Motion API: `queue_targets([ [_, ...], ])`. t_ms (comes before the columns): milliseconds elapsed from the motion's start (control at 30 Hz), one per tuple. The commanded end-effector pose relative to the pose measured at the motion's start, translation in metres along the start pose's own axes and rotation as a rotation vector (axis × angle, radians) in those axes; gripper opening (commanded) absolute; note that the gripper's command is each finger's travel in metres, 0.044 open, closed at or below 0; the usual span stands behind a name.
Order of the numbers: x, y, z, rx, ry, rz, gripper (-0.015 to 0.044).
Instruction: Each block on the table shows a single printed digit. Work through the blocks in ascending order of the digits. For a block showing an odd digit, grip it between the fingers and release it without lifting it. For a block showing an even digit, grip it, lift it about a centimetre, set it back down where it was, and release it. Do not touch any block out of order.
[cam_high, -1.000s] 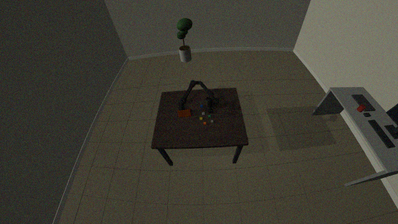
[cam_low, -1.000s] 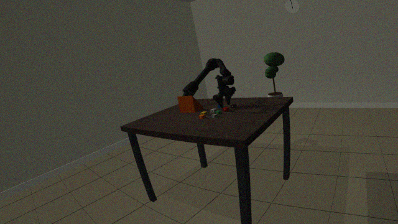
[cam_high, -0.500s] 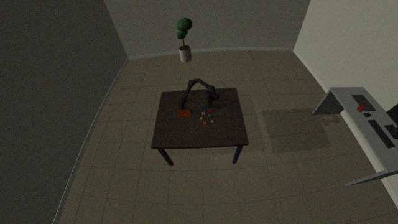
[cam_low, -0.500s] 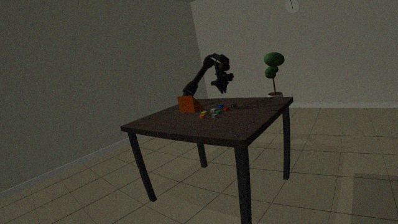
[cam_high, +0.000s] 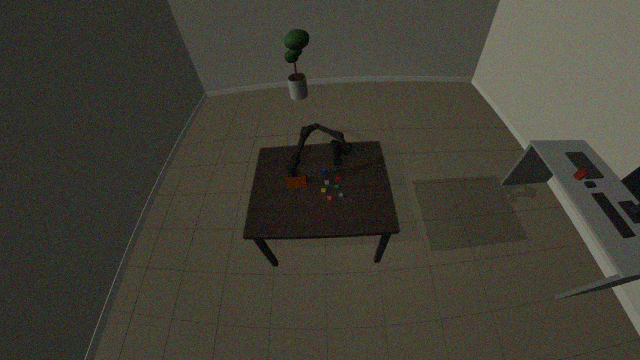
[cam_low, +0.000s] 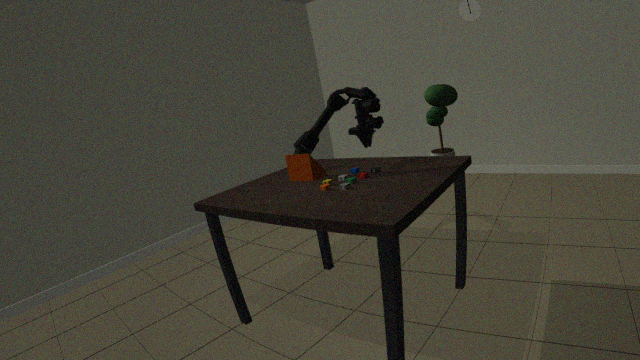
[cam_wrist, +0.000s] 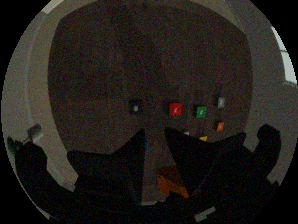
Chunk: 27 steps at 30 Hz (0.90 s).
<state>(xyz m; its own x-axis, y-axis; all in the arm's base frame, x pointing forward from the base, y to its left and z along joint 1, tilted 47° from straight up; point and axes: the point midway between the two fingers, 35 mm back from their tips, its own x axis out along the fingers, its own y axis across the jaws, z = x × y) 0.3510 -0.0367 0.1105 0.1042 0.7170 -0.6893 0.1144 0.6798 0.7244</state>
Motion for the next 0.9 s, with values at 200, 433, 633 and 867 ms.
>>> queue_targets([
  [200,0.021,0.027,0.0,-0.006,-0.009,-0.001,0.0199],
  [433,0.078,0.028,-0.002,-0.007,-0.009,0.004,0.0383],
  [633,0.083,0.028,-0.001,-0.007,-0.009,0.004,0.04],
  [867,0.095,0.028,-0.001,-0.007,-0.009,0.004,0.04],
])
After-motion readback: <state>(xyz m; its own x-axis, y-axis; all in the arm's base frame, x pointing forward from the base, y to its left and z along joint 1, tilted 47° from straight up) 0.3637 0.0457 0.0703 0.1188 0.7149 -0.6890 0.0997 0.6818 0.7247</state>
